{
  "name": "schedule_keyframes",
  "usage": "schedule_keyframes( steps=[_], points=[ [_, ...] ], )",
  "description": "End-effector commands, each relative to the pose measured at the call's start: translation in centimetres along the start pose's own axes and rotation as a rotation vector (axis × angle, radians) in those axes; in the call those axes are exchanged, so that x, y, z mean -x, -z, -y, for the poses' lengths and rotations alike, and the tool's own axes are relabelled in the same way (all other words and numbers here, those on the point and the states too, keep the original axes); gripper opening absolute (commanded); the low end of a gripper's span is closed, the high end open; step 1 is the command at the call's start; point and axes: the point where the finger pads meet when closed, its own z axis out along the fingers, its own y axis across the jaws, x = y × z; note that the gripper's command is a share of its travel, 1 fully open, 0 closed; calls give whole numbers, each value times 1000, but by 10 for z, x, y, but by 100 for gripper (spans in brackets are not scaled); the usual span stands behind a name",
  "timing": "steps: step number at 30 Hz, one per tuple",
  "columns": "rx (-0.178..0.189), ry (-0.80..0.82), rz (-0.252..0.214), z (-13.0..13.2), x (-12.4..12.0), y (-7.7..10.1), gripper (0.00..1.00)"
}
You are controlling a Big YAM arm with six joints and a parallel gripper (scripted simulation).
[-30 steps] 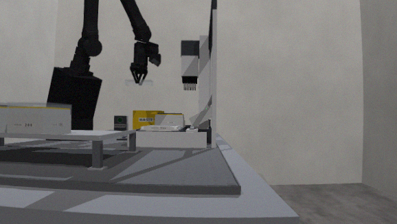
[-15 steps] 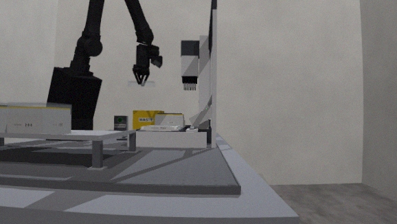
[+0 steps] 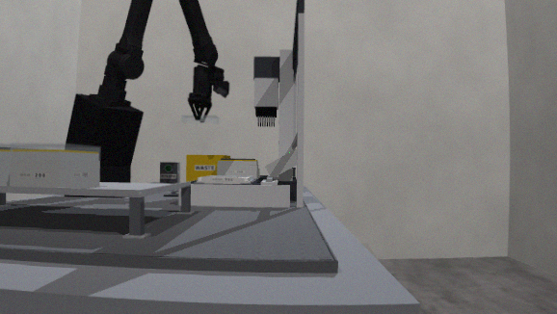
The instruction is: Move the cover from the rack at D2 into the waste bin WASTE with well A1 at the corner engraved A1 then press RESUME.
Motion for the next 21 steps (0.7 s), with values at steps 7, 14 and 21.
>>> schedule_keyframes(
  steps=[7, 14, 21],
  points=[
    [30, -16, 21, -56, 11, 12, 0],
    [31, -15, 20, -86, 10, 12, 0],
    [27, -33, 16, -103, 16, 10, 0]
  ],
)
